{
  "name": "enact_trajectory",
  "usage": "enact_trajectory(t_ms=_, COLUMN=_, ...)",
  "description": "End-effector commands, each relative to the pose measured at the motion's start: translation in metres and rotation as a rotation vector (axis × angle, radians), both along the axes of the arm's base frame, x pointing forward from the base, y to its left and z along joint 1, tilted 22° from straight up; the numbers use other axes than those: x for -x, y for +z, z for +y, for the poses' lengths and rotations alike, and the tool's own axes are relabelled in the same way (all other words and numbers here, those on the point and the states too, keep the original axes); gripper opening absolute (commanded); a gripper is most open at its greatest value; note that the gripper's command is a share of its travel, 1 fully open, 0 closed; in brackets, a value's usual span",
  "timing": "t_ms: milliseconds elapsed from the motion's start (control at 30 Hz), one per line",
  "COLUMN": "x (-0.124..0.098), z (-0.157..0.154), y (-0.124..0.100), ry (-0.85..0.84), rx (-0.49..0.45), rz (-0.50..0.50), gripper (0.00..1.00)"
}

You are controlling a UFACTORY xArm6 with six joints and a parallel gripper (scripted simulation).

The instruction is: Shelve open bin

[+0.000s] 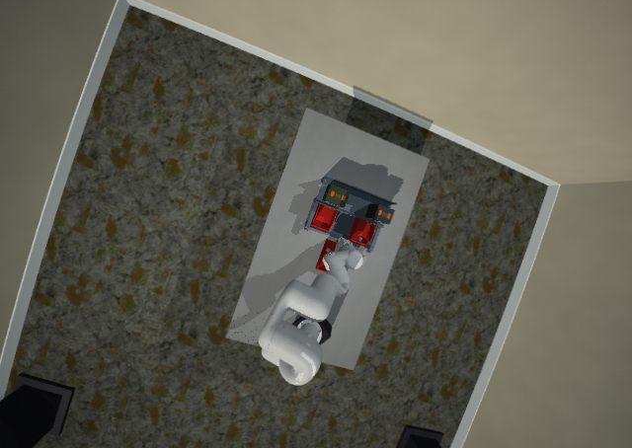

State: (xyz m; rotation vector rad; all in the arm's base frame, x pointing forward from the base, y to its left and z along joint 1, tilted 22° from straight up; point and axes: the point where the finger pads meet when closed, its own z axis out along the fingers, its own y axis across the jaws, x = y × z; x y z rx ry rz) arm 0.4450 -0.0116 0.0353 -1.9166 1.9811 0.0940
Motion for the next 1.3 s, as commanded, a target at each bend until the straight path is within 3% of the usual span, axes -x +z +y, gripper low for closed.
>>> enact_trajectory(t_ms=0, x=-0.002, z=0.002, y=-0.006, ry=-0.001, rx=0.000, rz=-0.002, gripper=0.33)
enact_trajectory(t_ms=1267, x=-0.007, z=0.008, y=-0.026, ry=-0.001, rx=0.000, rz=-0.002, gripper=0.33)
